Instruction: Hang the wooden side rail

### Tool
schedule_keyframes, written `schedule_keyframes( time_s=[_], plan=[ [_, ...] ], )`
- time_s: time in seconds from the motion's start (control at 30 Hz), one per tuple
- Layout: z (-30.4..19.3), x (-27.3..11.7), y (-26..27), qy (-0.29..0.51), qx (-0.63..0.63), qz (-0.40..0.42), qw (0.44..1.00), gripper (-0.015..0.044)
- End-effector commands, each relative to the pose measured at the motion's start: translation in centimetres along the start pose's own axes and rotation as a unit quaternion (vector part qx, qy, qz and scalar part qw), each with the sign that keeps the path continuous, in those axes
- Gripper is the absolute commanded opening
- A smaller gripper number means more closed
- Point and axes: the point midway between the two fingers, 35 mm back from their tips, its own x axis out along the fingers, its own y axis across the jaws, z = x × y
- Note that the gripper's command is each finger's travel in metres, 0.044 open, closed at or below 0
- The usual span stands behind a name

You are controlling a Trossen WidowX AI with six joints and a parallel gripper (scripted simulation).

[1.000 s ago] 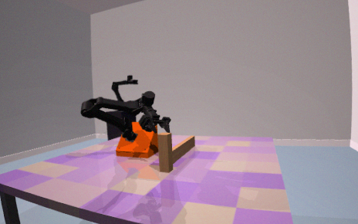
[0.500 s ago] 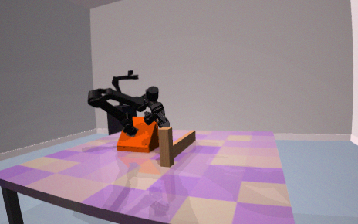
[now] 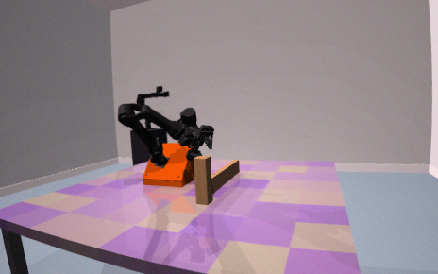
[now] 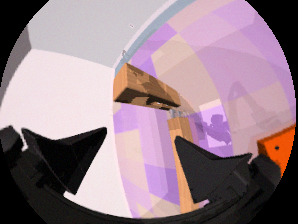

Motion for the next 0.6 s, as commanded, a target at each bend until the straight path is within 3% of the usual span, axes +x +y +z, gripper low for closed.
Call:
schedule_keyframes(
  time_s=[0.0, 0.57],
  plan=[
    [-0.5, 0.1, -0.8, -0.017, -0.14, -0.009, 0.99, 0.044],
    [-0.9, -0.1, -3.1, -0.038, -0.501, -0.058, 0.862, 0.044]
  ],
)
